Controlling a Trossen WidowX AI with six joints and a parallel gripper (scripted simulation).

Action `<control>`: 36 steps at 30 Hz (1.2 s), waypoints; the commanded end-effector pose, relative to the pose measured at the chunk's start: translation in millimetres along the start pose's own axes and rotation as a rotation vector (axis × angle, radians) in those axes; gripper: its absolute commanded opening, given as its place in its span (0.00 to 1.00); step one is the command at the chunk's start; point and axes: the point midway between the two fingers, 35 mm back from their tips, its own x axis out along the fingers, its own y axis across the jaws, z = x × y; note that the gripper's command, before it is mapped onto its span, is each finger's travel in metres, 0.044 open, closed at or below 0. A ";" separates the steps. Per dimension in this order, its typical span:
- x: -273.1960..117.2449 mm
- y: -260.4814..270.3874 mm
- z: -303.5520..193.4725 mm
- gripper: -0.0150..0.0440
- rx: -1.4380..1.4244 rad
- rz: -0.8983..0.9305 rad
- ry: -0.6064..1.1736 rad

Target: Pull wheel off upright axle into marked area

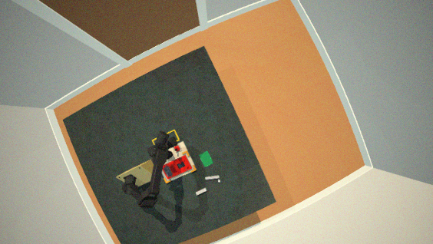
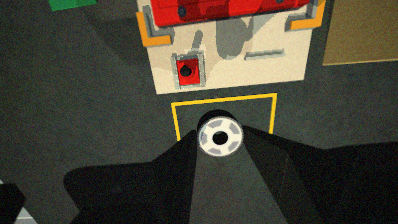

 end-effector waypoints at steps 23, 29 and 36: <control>41.2 -23.5 -35.7 0.25 0.003 -0.002 0.000; 81.6 -23.6 -35.0 0.25 0.003 -0.002 -0.002; 104.2 -25.9 -33.4 0.25 0.004 -0.002 -0.006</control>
